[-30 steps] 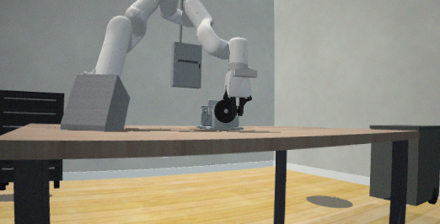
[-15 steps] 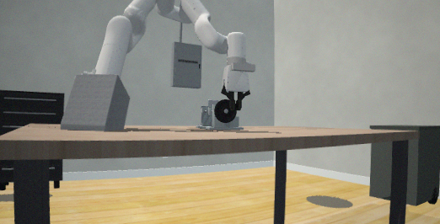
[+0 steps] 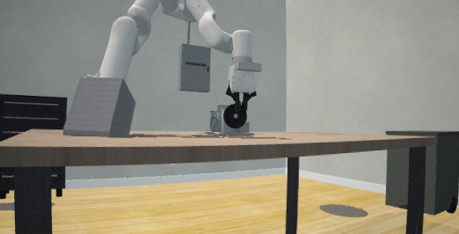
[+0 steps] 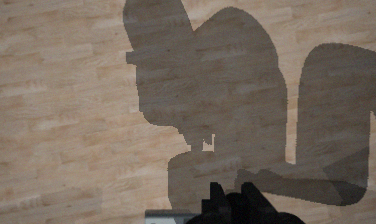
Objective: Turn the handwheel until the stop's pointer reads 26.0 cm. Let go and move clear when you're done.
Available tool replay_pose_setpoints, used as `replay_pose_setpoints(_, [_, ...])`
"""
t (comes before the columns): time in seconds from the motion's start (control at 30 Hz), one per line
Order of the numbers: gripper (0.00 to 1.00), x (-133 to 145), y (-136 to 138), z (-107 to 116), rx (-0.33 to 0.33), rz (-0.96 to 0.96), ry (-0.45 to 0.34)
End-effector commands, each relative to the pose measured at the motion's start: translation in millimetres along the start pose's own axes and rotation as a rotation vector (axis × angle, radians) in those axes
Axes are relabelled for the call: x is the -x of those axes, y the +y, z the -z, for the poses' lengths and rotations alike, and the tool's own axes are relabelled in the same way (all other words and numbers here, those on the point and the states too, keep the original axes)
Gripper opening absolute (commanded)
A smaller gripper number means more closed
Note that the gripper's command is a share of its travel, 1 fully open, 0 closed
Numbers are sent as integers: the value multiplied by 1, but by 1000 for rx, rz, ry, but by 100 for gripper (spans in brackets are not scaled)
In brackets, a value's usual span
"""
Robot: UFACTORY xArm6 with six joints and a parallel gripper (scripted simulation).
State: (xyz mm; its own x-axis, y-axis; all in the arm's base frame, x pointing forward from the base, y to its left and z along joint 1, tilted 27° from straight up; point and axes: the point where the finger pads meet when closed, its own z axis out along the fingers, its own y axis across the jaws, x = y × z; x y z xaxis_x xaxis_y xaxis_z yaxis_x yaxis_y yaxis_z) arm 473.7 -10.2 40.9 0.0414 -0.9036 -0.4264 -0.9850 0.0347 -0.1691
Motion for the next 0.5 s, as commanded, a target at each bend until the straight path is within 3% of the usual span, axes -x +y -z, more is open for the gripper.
replay_pose_setpoints(0.0, [6,0,8,1,0,0,0])
replay_pose_setpoints(0.47, [6,0,30,-8,0,0,0])
